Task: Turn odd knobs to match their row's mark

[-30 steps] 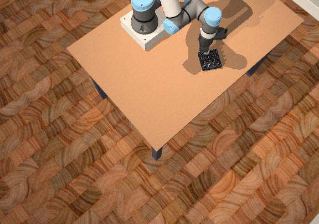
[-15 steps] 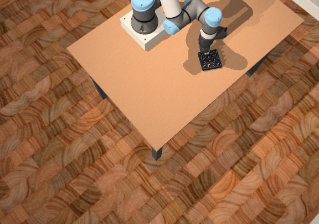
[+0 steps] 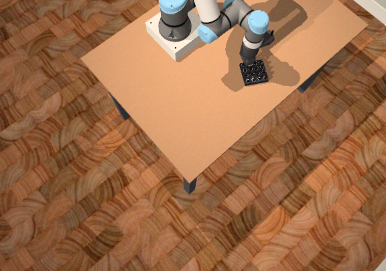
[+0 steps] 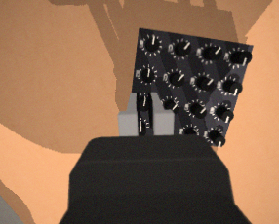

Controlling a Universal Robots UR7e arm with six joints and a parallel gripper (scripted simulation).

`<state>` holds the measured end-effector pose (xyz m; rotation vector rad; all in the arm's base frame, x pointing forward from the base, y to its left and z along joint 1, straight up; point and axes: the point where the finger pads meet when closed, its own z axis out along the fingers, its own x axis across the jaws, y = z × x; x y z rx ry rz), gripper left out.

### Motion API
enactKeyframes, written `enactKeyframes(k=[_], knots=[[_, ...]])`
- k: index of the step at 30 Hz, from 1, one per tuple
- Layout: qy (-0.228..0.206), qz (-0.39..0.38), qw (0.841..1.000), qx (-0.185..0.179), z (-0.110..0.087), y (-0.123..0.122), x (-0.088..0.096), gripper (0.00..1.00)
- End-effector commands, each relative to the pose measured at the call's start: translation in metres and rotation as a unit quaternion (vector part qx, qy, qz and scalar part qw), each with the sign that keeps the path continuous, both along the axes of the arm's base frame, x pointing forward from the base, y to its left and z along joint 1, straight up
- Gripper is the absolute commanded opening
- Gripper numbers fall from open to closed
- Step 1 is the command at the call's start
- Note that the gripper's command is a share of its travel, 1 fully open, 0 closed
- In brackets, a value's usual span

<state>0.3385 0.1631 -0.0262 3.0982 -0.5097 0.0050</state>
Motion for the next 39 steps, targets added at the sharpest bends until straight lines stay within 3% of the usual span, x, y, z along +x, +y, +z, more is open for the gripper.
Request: enactKeyframes(k=[1, 16, 17, 39], knots=[[0.000, 0.025, 1.000, 0.001, 0.0003, 0.0000, 0.0004, 0.30], [0.000, 0.028, 1.000, 0.001, 0.0003, 0.0000, 0.0004, 0.30], [0.000, 0.028, 1.000, 0.001, 0.0003, 0.0000, 0.0004, 0.46], [0.000, 0.028, 1.000, 0.001, 0.0009, 0.0000, 0.0004, 0.46]])
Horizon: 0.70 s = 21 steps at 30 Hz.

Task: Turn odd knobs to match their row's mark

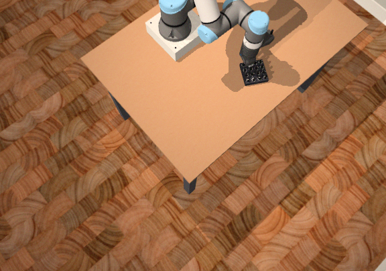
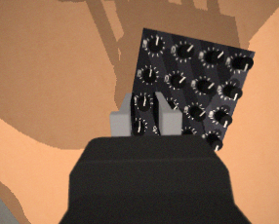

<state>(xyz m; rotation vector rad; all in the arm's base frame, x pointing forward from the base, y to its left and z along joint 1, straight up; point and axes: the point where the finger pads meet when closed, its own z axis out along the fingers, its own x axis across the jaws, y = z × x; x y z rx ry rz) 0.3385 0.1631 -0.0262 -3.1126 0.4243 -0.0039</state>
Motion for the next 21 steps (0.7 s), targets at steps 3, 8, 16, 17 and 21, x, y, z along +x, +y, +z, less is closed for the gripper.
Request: enactKeyframes(k=[3, 8, 16, 17, 21], knots=[[-0.001, 0.000, 1.000, 0.000, 0.004, 0.000, 0.000, 0.46], [-0.001, 0.000, 1.000, 0.000, 0.010, 0.000, 0.000, 0.46], [-0.001, 0.000, 1.000, 0.000, 0.032, 0.000, 0.000, 0.46], [-0.001, 0.000, 1.000, 0.000, 0.034, 0.000, 0.000, 0.46], [-0.001, 0.000, 1.000, 0.000, 0.038, 0.000, 0.000, 0.46]])
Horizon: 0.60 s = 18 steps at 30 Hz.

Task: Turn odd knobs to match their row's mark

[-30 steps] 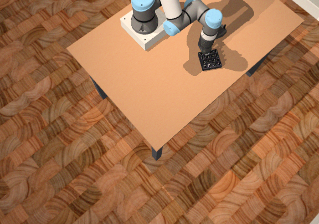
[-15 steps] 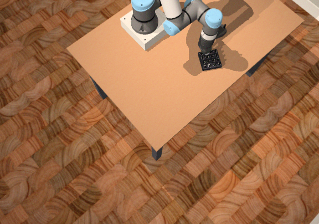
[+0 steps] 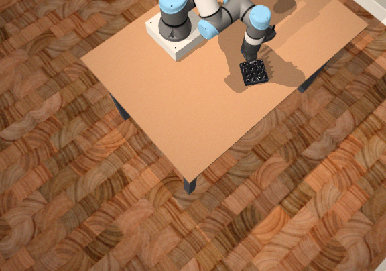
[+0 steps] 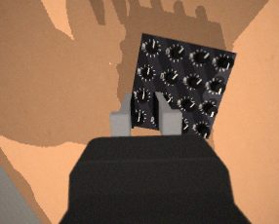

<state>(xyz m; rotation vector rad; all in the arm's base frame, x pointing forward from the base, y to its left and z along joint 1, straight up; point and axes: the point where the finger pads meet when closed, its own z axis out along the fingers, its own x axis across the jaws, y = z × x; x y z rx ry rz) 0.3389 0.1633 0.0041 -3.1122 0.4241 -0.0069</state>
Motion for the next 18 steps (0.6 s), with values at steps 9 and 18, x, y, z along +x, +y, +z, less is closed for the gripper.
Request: enactKeyframes(k=[9, 18], knots=[[0.000, 0.000, 1.000, 0.000, 0.0080, -0.0002, -0.0001, 0.46], [0.000, 0.000, 1.000, 0.000, 0.0085, -0.0002, 0.0000, 1.00]])
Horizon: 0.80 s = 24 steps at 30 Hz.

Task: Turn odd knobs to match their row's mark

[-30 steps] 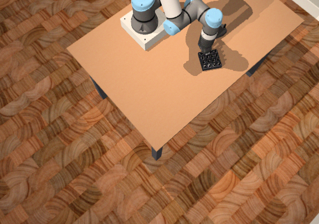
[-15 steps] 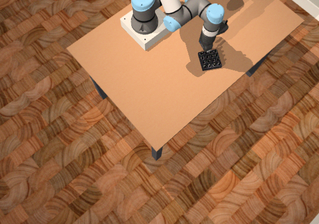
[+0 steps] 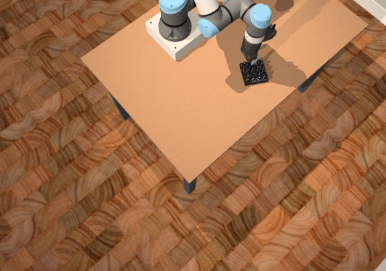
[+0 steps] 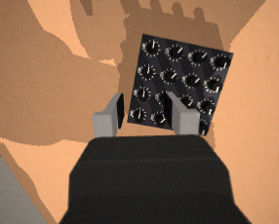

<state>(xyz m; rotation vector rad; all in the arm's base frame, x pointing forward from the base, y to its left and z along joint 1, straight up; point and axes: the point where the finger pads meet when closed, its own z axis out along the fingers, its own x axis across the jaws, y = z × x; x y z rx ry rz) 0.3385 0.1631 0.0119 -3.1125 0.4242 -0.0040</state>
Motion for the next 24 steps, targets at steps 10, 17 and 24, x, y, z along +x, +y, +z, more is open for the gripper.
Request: enactKeyframes(k=[10, 17, 24], knots=[[-0.001, 0.000, 1.000, 0.000, 0.024, 0.000, 0.000, 1.00], [-0.001, 0.000, 1.000, 0.000, 0.051, 0.000, 0.000, 1.00], [-0.001, 0.000, 1.000, 0.000, 0.090, 0.000, 0.000, 1.00]])
